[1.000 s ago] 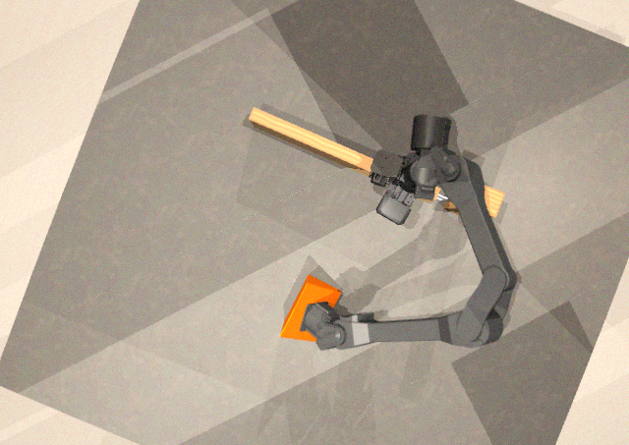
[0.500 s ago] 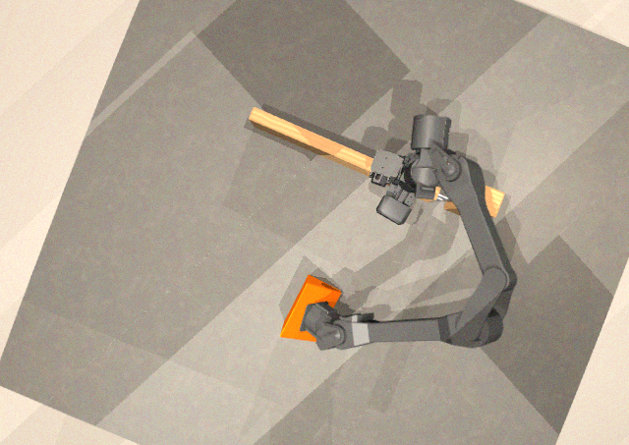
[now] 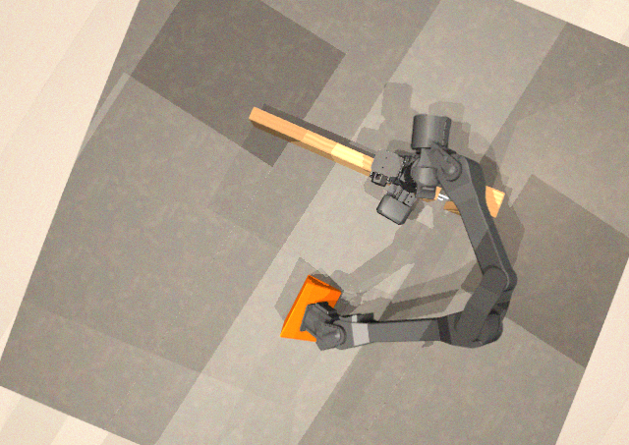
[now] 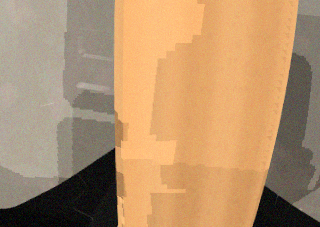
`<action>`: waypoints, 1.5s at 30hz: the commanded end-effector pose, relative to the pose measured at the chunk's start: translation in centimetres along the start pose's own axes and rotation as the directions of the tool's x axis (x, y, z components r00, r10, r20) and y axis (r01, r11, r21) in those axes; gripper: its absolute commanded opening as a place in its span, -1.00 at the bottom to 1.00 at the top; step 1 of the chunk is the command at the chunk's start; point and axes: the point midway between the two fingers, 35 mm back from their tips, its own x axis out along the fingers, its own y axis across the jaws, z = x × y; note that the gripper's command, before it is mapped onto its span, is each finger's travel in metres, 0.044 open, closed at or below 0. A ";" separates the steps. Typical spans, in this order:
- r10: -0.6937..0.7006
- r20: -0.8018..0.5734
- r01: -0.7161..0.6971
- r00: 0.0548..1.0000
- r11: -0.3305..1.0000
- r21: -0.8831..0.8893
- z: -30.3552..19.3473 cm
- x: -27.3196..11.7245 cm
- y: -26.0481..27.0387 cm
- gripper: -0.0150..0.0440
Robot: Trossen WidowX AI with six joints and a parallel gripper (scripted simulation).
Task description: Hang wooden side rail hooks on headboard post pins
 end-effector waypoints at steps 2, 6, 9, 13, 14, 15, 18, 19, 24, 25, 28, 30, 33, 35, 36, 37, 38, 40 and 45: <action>-0.019 0.004 0.019 1.000 1.000 0.015 0.1 -0.7 -0.3 -0.49; -0.019 0.004 0.019 1.000 1.000 0.015 0.1 -0.8 -0.3 -0.49; -0.019 0.004 0.019 1.000 1.000 0.015 0.1 -0.8 -0.3 -0.49; -0.019 0.004 0.019 1.000 1.000 0.015 0.1 -0.9 -0.3 -0.49; -0.019 0.004 0.019 1.000 1.000 0.015 0.1 -0.9 -0.3 -0.49; -0.019 0.004 0.019 1.000 1.000 0.015 0.1 -0.9 -0.3 -0.49; -0.019 0.004 0.019 1.000 1.000 0.015 0.1 -1.0 -0.3 -0.49; -0.019 0.004 0.019 1.000 1.000 0.015 0.1 -1.0 -0.3 -0.49; -0.019 0.004 0.019 1.000 1.000 0.015 0.1 -1.1 -0.3 -0.49; -0.019 0.004 0.019 1.000 1.000 0.015 0.1 -1.1 -0.3 -0.49; -0.019 0.004 0.019 1.000 1.000 0.015 0.1 -1.1 -0.3 -0.49; -0.019 0.004 0.019 1.000 1.000 0.015 0.1 -1.2 -0.3 -0.49; -0.019 0.004 0.019 1.000 1.000 0.015 0.1 -1.2 -0.3 -0.49; -0.019 0.004 0.019 1.000 1.000 0.015 0.1 -1.2 -0.3 -0.49; -0.019 0.004 0.019 1.000 1.000 0.015 0.1 -1.3 -0.3 -0.49; -0.019 0.004 0.019 1.000 1.000 0.015 0.1 -1.3 -0.3 -0.49; -0.019 0.004 0.019 1.000 1.000 0.014 0.1 -1.3 -0.3 -0.49; -0.019 0.004 0.019 1.000 1.000 0.014 0.1 -1.3 -0.3 -0.49; -0.019 0.004 0.019 1.000 1.000 0.014 0.1 -1.4 -0.3 -0.49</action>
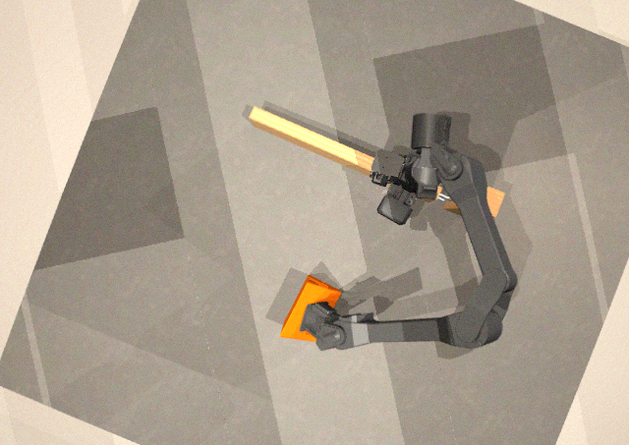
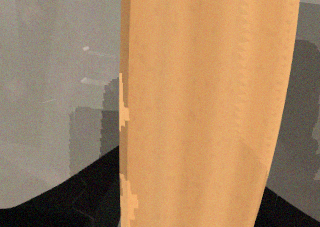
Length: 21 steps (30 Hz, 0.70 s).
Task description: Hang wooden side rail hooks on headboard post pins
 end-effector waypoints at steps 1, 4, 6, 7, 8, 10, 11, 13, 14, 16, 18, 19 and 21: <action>-0.020 0.007 0.020 1.000 1.000 0.018 0.1 -0.7 -0.4 -0.49; -0.020 0.007 0.020 1.000 1.000 0.018 0.1 -0.8 -0.4 -0.49; -0.020 0.007 0.020 1.000 1.000 0.018 0.1 -0.8 -0.4 -0.49; -0.020 0.007 0.020 1.000 1.000 0.018 0.1 -0.8 -0.4 -0.49; -0.020 0.007 0.020 1.000 1.000 0.018 0.1 -0.8 -0.4 -0.49; -0.020 0.007 0.020 1.000 1.000 0.018 0.1 -0.9 -0.4 -0.49; -0.020 0.007 0.020 1.000 1.000 0.018 0.1 -0.9 -0.4 -0.49; -0.020 0.007 0.020 1.000 1.000 0.018 0.1 -0.9 -0.4 -0.49; -0.020 0.007 0.020 1.000 1.000 0.018 0.1 -0.9 -0.4 -0.49; -0.020 0.007 0.020 1.000 1.000 0.018 0.1 -1.0 -0.4 -0.49; -0.020 0.007 0.020 1.000 1.000 0.018 0.1 -1.0 -0.4 -0.49; -0.020 0.007 0.020 1.000 1.000 0.018 0.1 -1.0 -0.4 -0.49; -0.020 0.007 0.020 1.000 1.000 0.018 0.1 -1.1 -0.4 -0.49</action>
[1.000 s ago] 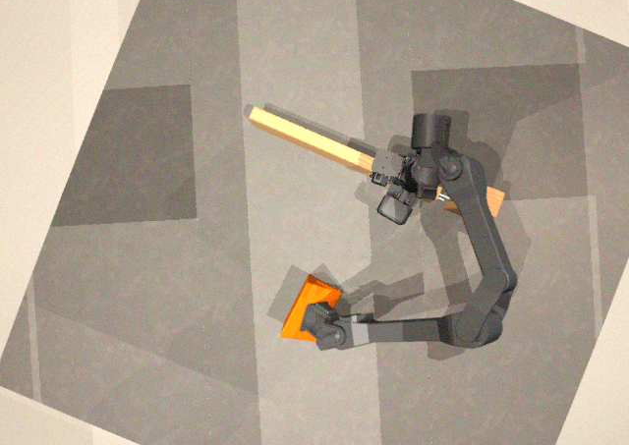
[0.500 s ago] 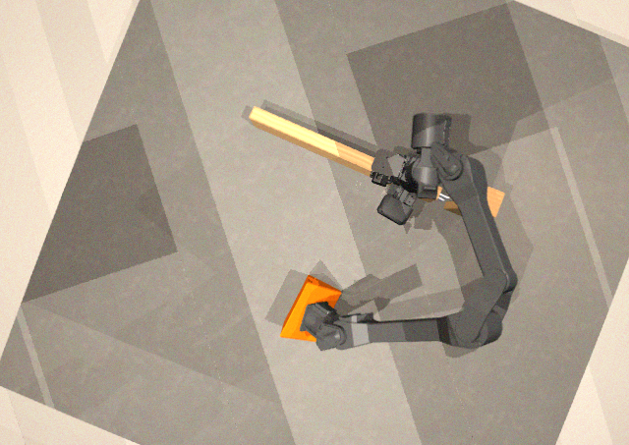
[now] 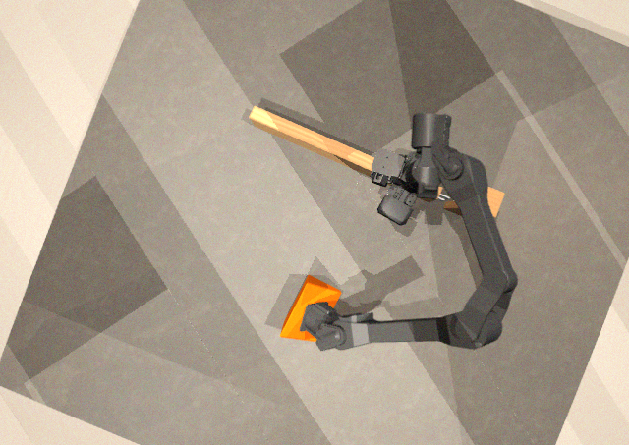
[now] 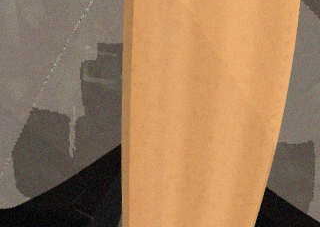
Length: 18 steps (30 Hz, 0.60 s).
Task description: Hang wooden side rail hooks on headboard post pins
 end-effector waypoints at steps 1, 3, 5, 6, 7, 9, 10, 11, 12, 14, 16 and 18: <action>-0.021 0.008 0.021 1.000 1.000 0.019 0.1 -0.7 -0.4 -0.49; -0.021 0.008 0.021 1.000 1.000 0.019 0.1 -0.8 -0.4 -0.49; -0.021 0.008 0.021 1.000 1.000 0.019 0.1 -0.8 -0.4 -0.49; -0.021 0.008 0.021 1.000 1.000 0.019 0.1 -0.8 -0.4 -0.49; -0.021 0.008 0.021 1.000 1.000 0.019 0.1 -0.8 -0.4 -0.49; -0.021 0.008 0.021 1.000 1.000 0.019 0.1 -0.9 -0.4 -0.49; -0.021 0.008 0.021 1.000 1.000 0.019 0.1 -0.9 -0.4 -0.49; -0.021 0.008 0.021 1.000 1.000 0.019 0.1 -0.9 -0.4 -0.49; -0.021 0.008 0.021 1.000 1.000 0.019 0.1 -0.9 -0.4 -0.49; -0.021 0.008 0.021 1.000 1.000 0.019 0.1 -1.0 -0.4 -0.49; -0.021 0.008 0.021 1.000 1.000 0.019 0.1 -1.0 -0.4 -0.49; -0.021 0.008 0.021 1.000 1.000 0.019 0.1 -1.0 -0.4 -0.49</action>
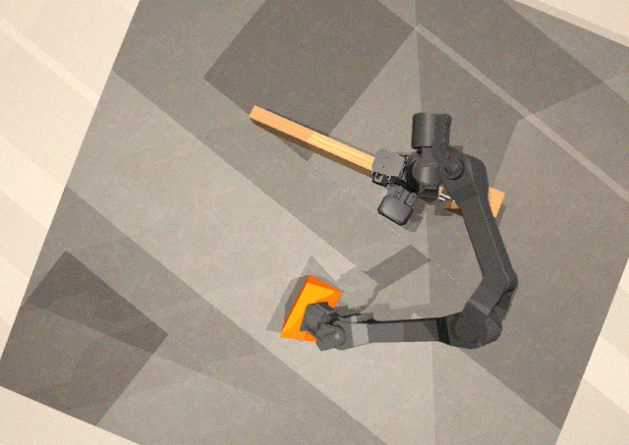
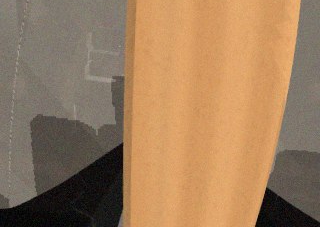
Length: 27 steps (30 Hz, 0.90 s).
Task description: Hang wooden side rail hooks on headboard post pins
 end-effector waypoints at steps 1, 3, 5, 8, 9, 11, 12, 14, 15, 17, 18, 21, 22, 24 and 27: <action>-0.021 0.008 0.021 1.000 1.000 0.020 0.1 -0.7 -0.4 -0.49; -0.021 0.008 0.021 1.000 1.000 0.020 0.1 -0.8 -0.4 -0.49; -0.021 0.008 0.021 1.000 1.000 0.020 0.1 -0.8 -0.4 -0.49; -0.021 0.008 0.021 1.000 1.000 0.020 0.1 -0.9 -0.4 -0.49; -0.021 0.008 0.021 1.000 1.000 0.020 0.1 -0.9 -0.4 -0.49; -0.021 0.008 0.021 1.000 1.000 0.020 0.1 -0.9 -0.4 -0.49; -0.021 0.008 0.021 1.000 1.000 0.020 0.1 -0.9 -0.4 -0.49; -0.021 0.008 0.021 1.000 1.000 0.020 0.1 -1.0 -0.4 -0.49; -0.021 0.008 0.021 1.000 1.000 0.020 0.1 -1.0 -0.4 -0.49; -0.021 0.008 0.021 1.000 1.000 0.020 0.1 -1.0 -0.4 -0.49; -0.021 0.008 0.021 1.000 1.000 0.020 0.1 -1.0 -0.4 -0.49; -0.021 0.008 0.021 1.000 1.000 0.020 0.1 -1.0 -0.4 -0.49; -0.021 0.008 0.021 1.000 1.000 0.020 0.1 -1.0 -0.4 -0.49; -0.021 0.008 0.021 1.000 1.000 0.020 0.1 -1.0 -0.4 -0.49; -0.021 0.008 0.021 1.000 1.000 0.020 0.0 -0.9 -0.5 -0.49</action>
